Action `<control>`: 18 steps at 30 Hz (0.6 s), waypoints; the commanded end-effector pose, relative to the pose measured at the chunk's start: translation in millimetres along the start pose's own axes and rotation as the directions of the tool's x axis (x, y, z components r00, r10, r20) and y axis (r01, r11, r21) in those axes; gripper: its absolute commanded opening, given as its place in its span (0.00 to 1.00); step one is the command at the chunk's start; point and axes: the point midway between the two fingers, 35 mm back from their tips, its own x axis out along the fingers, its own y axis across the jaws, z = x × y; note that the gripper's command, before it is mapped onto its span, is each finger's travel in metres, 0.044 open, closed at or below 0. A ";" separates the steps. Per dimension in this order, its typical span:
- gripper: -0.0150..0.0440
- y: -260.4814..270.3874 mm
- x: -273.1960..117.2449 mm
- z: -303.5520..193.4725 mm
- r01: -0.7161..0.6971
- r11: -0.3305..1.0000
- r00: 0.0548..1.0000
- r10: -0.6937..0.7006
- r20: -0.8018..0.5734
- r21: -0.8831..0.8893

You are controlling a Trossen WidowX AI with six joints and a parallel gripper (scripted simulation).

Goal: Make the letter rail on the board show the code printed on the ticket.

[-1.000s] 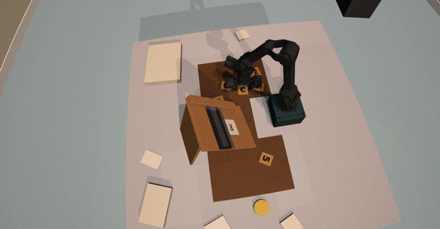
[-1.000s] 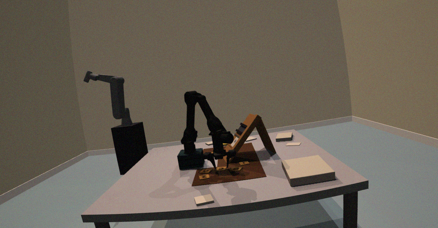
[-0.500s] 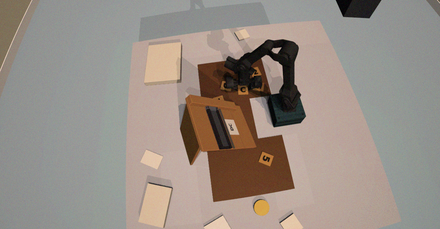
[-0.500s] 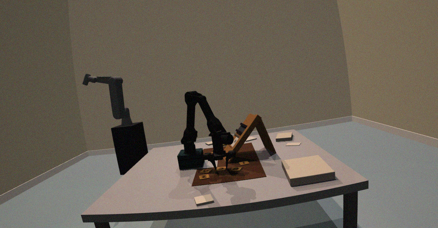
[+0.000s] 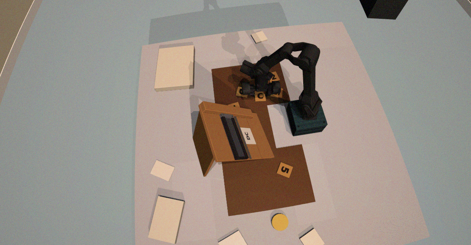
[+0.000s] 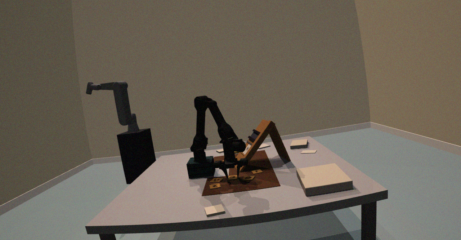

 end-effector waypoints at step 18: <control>0.25 -1.2 -10.8 -1.8 -0.002 1.000 1.000 0.002 0.004 0.002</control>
